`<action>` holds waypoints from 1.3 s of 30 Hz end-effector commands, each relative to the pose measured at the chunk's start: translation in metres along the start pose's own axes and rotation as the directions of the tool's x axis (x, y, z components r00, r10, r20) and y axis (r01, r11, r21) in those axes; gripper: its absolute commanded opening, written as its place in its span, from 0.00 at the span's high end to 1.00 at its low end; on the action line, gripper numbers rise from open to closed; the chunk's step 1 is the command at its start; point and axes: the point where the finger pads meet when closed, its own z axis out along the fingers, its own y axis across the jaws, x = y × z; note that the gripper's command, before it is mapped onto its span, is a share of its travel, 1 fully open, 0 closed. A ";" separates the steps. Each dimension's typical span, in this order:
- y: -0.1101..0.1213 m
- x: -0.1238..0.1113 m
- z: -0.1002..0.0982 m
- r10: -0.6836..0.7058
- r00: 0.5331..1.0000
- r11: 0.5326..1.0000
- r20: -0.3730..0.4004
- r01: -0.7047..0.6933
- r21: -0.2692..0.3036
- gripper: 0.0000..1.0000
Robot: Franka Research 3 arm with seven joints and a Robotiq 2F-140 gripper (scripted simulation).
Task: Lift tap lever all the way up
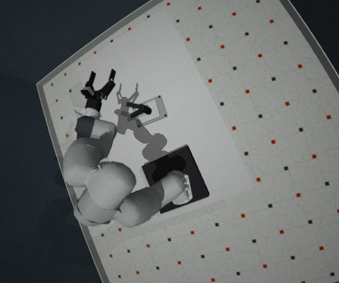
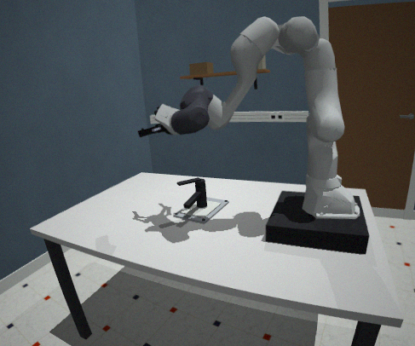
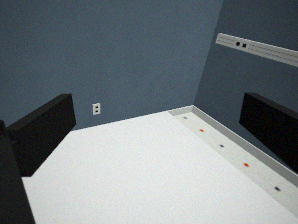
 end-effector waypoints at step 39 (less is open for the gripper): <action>0.089 -0.082 0.006 0.495 0.829 0.822 0.260 -0.351 -0.448 0.00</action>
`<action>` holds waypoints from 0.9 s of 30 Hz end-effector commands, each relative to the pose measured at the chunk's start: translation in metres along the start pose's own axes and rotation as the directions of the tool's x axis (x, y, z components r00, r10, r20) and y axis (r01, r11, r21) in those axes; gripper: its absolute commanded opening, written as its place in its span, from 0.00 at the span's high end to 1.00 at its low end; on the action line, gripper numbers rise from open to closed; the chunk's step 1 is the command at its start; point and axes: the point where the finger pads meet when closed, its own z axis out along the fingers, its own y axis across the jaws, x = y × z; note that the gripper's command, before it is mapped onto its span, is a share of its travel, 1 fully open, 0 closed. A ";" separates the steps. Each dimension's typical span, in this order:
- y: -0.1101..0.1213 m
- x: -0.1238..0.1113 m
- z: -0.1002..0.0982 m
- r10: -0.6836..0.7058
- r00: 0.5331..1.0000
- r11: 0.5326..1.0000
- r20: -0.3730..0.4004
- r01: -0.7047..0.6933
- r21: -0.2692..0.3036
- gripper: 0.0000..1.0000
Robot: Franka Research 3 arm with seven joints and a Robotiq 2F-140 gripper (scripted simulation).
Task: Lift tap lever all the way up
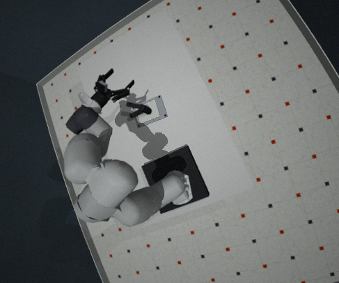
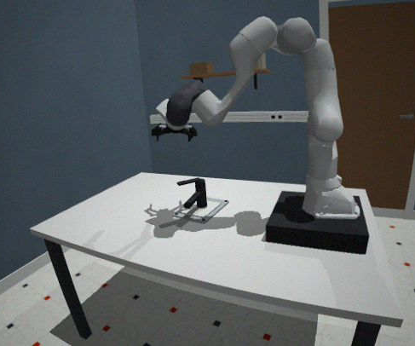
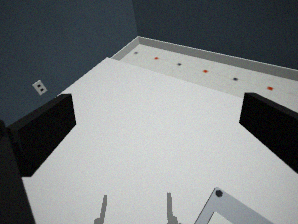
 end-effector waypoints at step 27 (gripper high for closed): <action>0.060 -0.096 -0.022 0.714 0.639 0.650 0.288 -0.451 -0.611 0.00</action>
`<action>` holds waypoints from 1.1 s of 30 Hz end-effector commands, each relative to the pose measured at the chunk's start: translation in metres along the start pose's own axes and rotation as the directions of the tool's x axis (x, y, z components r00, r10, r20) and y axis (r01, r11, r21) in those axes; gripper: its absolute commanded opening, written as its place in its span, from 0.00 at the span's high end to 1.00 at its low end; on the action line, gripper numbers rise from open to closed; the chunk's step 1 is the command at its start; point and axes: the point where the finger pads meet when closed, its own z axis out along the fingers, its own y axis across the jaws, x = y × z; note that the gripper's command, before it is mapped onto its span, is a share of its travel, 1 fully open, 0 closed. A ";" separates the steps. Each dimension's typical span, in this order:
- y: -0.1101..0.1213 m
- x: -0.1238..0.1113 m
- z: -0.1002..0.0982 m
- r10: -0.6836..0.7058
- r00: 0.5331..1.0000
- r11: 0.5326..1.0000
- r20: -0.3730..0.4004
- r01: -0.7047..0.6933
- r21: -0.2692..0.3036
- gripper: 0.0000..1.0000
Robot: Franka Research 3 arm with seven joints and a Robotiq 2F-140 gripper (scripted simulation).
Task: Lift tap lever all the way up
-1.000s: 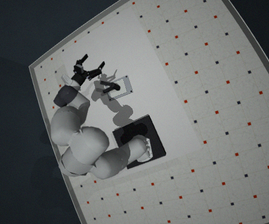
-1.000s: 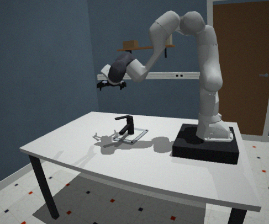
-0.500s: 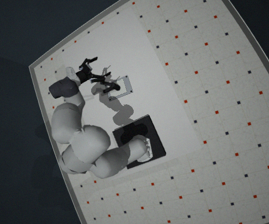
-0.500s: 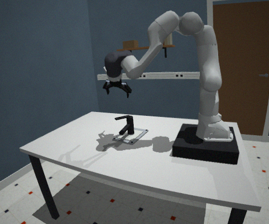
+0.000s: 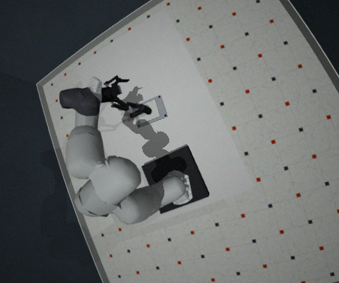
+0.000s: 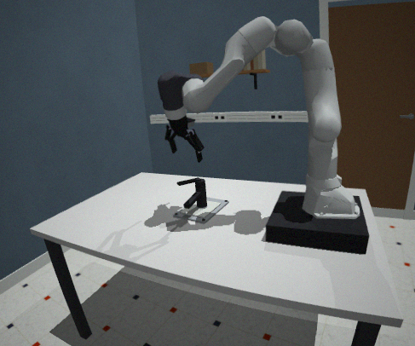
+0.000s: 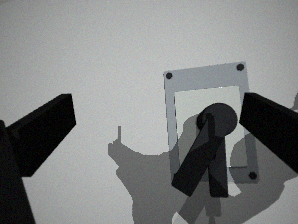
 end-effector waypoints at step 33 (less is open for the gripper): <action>0.022 -0.069 -0.030 0.487 0.826 0.846 0.282 -0.367 -0.387 0.90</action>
